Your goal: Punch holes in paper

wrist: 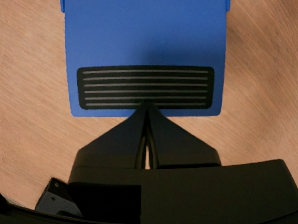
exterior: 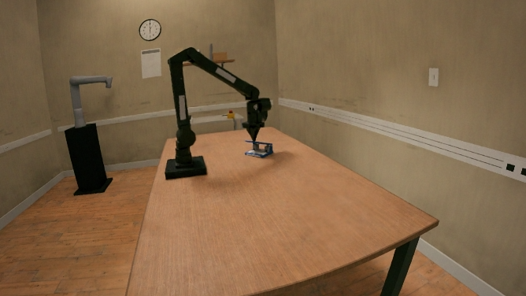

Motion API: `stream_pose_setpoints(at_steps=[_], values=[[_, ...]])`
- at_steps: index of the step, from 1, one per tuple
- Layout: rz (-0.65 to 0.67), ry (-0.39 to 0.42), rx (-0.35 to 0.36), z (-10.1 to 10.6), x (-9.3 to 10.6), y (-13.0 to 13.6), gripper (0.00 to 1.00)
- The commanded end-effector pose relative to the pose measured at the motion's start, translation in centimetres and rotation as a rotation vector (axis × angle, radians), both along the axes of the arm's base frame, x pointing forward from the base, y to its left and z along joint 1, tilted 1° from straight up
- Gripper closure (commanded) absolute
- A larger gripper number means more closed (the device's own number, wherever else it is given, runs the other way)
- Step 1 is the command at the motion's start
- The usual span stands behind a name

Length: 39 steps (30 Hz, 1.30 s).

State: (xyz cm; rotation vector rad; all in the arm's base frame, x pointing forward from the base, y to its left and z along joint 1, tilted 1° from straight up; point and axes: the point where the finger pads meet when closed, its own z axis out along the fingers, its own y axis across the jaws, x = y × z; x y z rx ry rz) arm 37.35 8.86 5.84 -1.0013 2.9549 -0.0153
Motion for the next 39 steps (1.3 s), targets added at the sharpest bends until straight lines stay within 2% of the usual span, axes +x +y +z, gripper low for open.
stream_pose_setpoints(at_steps=[1,14,39], values=[[0.011,0.010,-0.002,-1.38,-0.07,-0.07,1.00],[0.011,0.010,0.000,-2.34,-0.35,-0.11,1.00],[0.013,0.011,0.001,-2.36,-0.39,0.01,1.00]])
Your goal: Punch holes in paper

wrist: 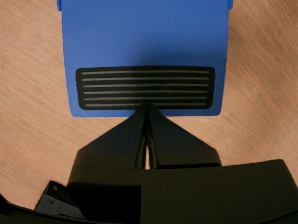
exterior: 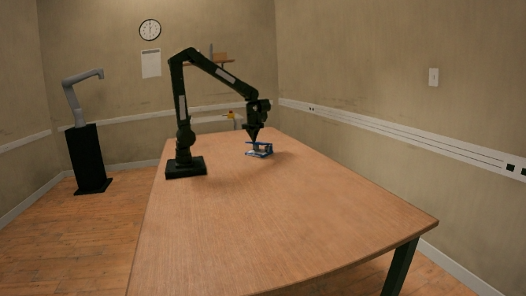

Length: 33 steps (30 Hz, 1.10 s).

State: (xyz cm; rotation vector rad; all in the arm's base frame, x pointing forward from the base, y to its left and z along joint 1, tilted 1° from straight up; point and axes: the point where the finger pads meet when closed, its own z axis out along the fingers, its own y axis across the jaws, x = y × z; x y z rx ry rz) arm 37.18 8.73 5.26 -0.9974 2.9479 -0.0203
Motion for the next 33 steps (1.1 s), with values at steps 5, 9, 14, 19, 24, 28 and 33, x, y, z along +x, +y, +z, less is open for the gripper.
stream_pose_setpoints(at_steps=[5,9,14,19,24,28,33], values=[[0.014,0.019,0.001,-1.8,-0.2,0.1,1.00],[0.014,0.019,0.001,-1.8,-0.2,0.1,1.00],[0.014,0.019,0.001,-1.8,-0.2,0.1,1.00],[0.014,0.019,0.001,-2.1,-0.3,0.1,1.00],[0.014,0.019,0.001,-2.6,-0.4,0.1,1.00],[0.015,0.019,0.001,-2.8,-0.5,0.1,1.00],[0.015,0.019,0.002,-2.8,-0.5,0.1,1.00]])
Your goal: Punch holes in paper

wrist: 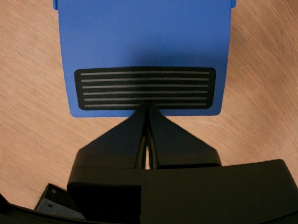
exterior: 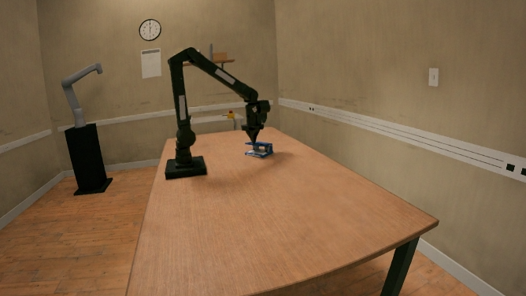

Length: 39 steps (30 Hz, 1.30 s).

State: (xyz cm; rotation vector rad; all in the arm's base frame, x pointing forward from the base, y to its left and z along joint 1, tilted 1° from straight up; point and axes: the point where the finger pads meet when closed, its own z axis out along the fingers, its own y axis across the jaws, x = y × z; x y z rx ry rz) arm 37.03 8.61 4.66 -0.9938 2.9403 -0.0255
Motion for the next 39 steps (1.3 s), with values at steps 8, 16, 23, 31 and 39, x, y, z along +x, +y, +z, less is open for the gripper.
stream_pose_setpoints(at_steps=[8,16,23,31,39], values=[[0.016,0.028,0.002,-2.18,-0.37,0.26,1.00],[0.016,0.028,0.002,-2.18,-0.37,0.27,1.00],[0.016,0.028,0.002,-2.18,-0.37,0.27,1.00],[0.016,0.028,0.002,-2.18,-0.37,0.27,1.00],[0.016,0.028,0.002,-2.57,-0.48,0.24,1.00]])
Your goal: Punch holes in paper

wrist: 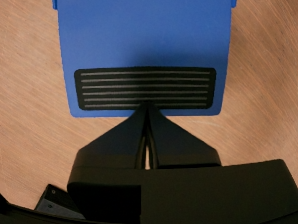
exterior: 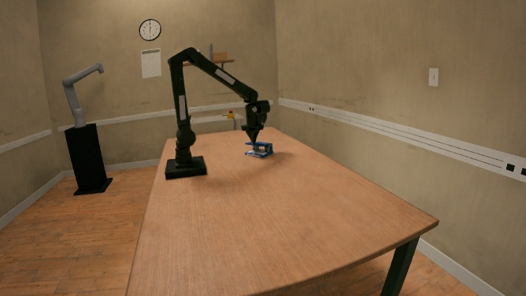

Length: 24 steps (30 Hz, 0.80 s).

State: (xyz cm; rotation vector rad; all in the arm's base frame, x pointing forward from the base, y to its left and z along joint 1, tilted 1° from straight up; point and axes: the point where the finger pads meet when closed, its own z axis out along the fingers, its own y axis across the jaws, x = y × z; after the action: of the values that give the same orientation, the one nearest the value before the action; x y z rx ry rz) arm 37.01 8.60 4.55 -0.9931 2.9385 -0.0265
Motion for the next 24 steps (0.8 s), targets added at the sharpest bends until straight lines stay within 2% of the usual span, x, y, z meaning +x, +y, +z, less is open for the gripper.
stream_pose_setpoints(at_steps=[1,24], values=[[0.017,0.030,0.002,-2.58,-0.49,0.25,1.00],[0.018,0.030,0.002,-3.08,-0.65,0.27,1.00]])
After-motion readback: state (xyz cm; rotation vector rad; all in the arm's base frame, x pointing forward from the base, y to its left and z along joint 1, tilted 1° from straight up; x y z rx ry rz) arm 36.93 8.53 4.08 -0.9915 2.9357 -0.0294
